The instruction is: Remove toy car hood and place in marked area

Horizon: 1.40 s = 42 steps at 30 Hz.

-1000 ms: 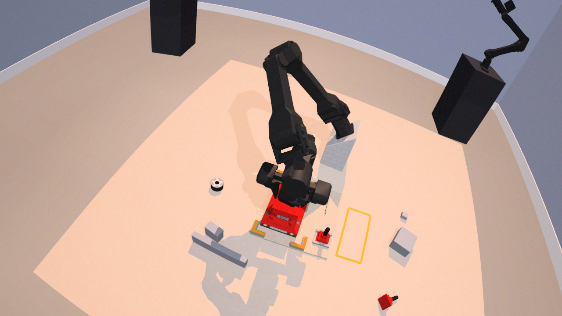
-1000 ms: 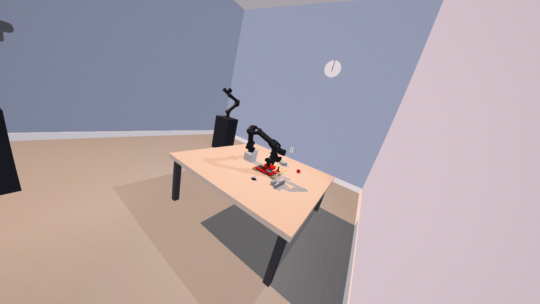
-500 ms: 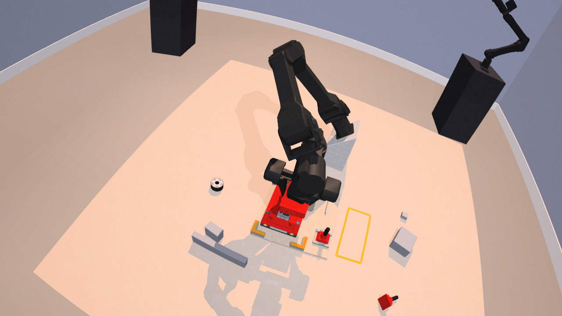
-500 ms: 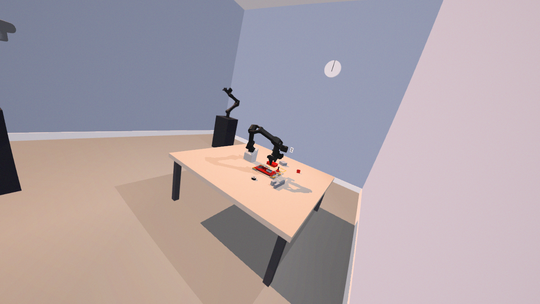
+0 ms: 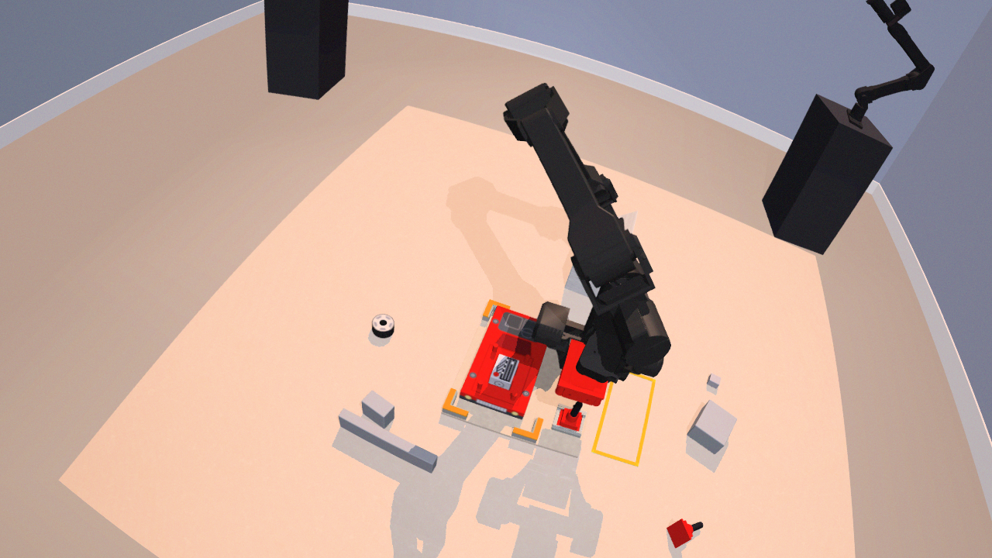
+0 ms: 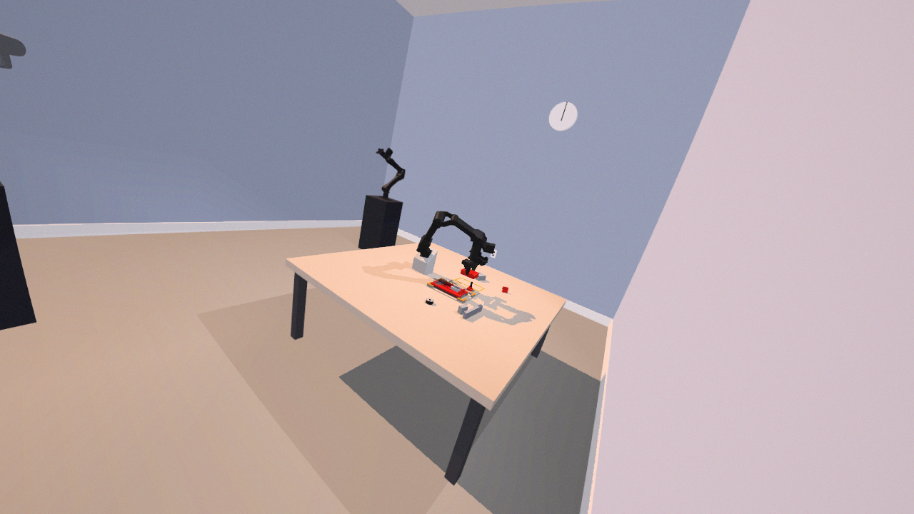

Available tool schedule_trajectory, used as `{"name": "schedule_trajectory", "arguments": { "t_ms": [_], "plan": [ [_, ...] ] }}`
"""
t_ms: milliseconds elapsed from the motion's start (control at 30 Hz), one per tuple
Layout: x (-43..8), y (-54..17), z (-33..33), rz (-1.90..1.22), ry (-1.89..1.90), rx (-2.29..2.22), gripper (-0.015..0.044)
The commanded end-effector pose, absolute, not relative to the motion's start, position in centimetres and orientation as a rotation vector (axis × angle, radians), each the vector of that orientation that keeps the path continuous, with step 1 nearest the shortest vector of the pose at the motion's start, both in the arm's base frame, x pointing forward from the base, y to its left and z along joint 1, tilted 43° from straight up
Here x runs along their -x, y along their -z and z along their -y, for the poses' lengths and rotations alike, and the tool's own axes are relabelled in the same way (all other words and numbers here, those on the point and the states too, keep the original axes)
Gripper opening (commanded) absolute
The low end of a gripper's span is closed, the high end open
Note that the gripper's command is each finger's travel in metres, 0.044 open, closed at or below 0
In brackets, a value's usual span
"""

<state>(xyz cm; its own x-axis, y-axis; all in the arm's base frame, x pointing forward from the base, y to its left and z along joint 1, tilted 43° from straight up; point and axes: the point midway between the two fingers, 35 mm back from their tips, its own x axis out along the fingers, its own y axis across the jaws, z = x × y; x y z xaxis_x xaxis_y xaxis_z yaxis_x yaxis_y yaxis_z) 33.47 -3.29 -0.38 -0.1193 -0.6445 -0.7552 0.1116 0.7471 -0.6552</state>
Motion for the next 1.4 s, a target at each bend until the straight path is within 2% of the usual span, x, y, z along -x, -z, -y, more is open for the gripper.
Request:
{"name": "schedule_trajectory", "arguments": {
  "t_ms": [0,433,1367],
  "plan": [
    [-33.6,2.2,1.0,-1.568,0.682,0.439,0.0000],
    [-32.1,7.5,-5.0,-1.565,0.703,0.446,0.0000],
    [-32.0,9.1,-3.8,-1.565,0.702,0.446,0.0000]
  ]
}}
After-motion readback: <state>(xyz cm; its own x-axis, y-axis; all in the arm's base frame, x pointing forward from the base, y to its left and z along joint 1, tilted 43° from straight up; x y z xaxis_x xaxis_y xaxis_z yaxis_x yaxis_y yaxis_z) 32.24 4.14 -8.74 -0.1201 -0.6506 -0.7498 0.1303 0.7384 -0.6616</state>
